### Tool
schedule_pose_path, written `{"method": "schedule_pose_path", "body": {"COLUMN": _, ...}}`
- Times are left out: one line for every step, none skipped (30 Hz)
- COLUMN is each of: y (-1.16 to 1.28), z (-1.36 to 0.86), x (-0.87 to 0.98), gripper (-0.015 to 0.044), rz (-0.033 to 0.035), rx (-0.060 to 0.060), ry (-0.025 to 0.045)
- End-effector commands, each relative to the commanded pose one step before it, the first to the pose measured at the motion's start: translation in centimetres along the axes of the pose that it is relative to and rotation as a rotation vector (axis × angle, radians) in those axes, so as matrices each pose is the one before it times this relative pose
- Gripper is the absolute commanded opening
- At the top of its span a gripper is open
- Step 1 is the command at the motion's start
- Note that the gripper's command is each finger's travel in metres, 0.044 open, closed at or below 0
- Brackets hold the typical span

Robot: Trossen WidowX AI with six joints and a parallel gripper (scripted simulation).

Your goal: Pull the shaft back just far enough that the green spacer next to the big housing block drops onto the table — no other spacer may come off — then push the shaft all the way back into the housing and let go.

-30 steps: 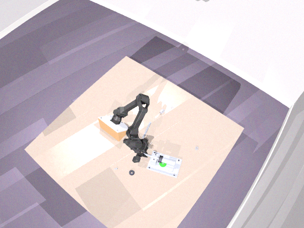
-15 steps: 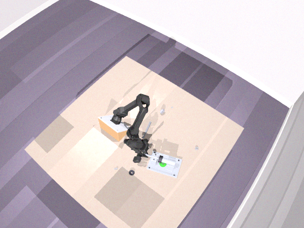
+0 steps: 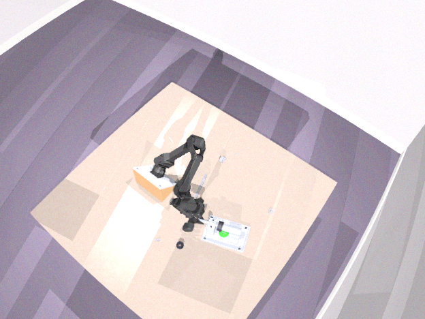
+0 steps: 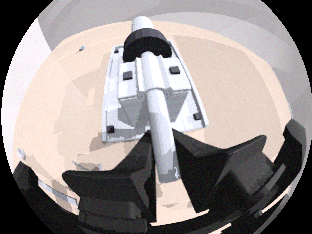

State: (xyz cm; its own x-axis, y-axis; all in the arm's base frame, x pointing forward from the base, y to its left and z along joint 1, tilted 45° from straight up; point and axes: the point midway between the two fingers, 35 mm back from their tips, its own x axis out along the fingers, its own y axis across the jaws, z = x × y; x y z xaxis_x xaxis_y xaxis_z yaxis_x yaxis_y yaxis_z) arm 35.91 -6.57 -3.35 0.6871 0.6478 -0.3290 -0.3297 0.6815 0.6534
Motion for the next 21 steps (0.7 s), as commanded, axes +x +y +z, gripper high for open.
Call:
{"method": "schedule_pose_path", "body": {"y": 0.044, "z": 0.223, "x": 0.121, "gripper": 0.0, "rz": 0.00595, "rx": -0.0014, "ry": -0.00304}}
{"method": "schedule_pose_path", "body": {"y": 0.0, "z": 0.02, "x": 0.022, "gripper": 0.0, "rz": 0.00001, "rx": 0.0, "ry": -0.00001}}
{"method": "schedule_pose_path", "body": {"y": 0.0, "z": 0.019, "x": 0.023, "gripper": 0.0, "rz": 0.00001, "rx": 0.0, "ry": -0.00001}}
{"method": "schedule_pose_path", "body": {"y": 0.0, "z": 0.021, "x": 0.023, "gripper": 0.0, "rz": 0.00001, "rx": 0.0, "ry": -0.00001}}
{"method": "schedule_pose_path", "body": {"y": 0.001, "z": 0.021, "x": 0.021, "gripper": 0.0, "rz": 0.00001, "rx": 0.0, "ry": -0.00001}}
{"method": "schedule_pose_path", "body": {"y": 0.0, "z": 0.022, "x": 0.021, "gripper": 0.0, "rz": 0.00001, "rx": 0.0, "ry": -0.00001}}
{"method": "schedule_pose_path", "body": {"y": 0.001, "z": 0.022, "x": 0.02, "gripper": 0.0, "rz": 0.00001, "rx": 0.0, "ry": -0.00001}}
{"method": "schedule_pose_path", "body": {"y": 0.0, "z": 0.022, "x": 0.021, "gripper": 0.0, "rz": 0.00001, "rx": 0.0, "ry": -0.00001}}
{"method": "schedule_pose_path", "body": {"y": 0.0, "z": 0.022, "x": 0.021, "gripper": 0.0, "rz": 0.00001, "rx": 0.0, "ry": -0.00001}}
{"method": "schedule_pose_path", "body": {"y": 0.0, "z": 0.022, "x": 0.021, "gripper": 0.0, "rz": 0.00001, "rx": 0.0, "ry": -0.00001}}
{"method": "schedule_pose_path", "body": {"y": 0.001, "z": 0.021, "x": 0.021, "gripper": 0.0, "rz": 0.00001, "rx": 0.0, "ry": -0.00001}}
{"method": "schedule_pose_path", "body": {"y": 0.0, "z": 0.022, "x": 0.021, "gripper": 0.0, "rz": 0.00001, "rx": 0.0, "ry": -0.00001}}
{"method": "schedule_pose_path", "body": {"y": 0.0, "z": 0.022, "x": 0.021, "gripper": 0.0, "rz": 0.00001, "rx": 0.0, "ry": -0.00001}}
{"method": "schedule_pose_path", "body": {"y": 0.0, "z": 0.021, "x": 0.022, "gripper": 0.0, "rz": 0.00001, "rx": 0.0, "ry": -0.00001}}
{"method": "schedule_pose_path", "body": {"y": 0.0, "z": 0.021, "x": 0.022, "gripper": 0.0, "rz": 0.00001, "rx": 0.0, "ry": -0.00001}}
{"method": "schedule_pose_path", "body": {"y": 0.0, "z": 0.021, "x": 0.022, "gripper": 0.0, "rz": 0.00001, "rx": 0.0, "ry": -0.00001}}
{"method": "schedule_pose_path", "body": {"y": 0.0, "z": 0.021, "x": 0.021, "gripper": 0.0, "rz": 0.00001, "rx": 0.0, "ry": -0.00001}}
{"method": "schedule_pose_path", "body": {"y": 0.001, "z": 0.022, "x": 0.021, "gripper": 0.0, "rz": 0.00001, "rx": 0.0, "ry": -0.00001}}
{"method": "schedule_pose_path", "body": {"y": 0.0, "z": 0.022, "x": 0.021, "gripper": 0.0, "rz": 0.00001, "rx": 0.0, "ry": -0.00001}}
{"method": "schedule_pose_path", "body": {"y": 0.0, "z": 0.022, "x": 0.02, "gripper": 0.0, "rz": 0.00001, "rx": 0.0, "ry": -0.00001}}
{"method": "schedule_pose_path", "body": {"y": 0.0, "z": 0.022, "x": 0.021, "gripper": 0.0, "rz": 0.00001, "rx": 0.0, "ry": -0.00001}}
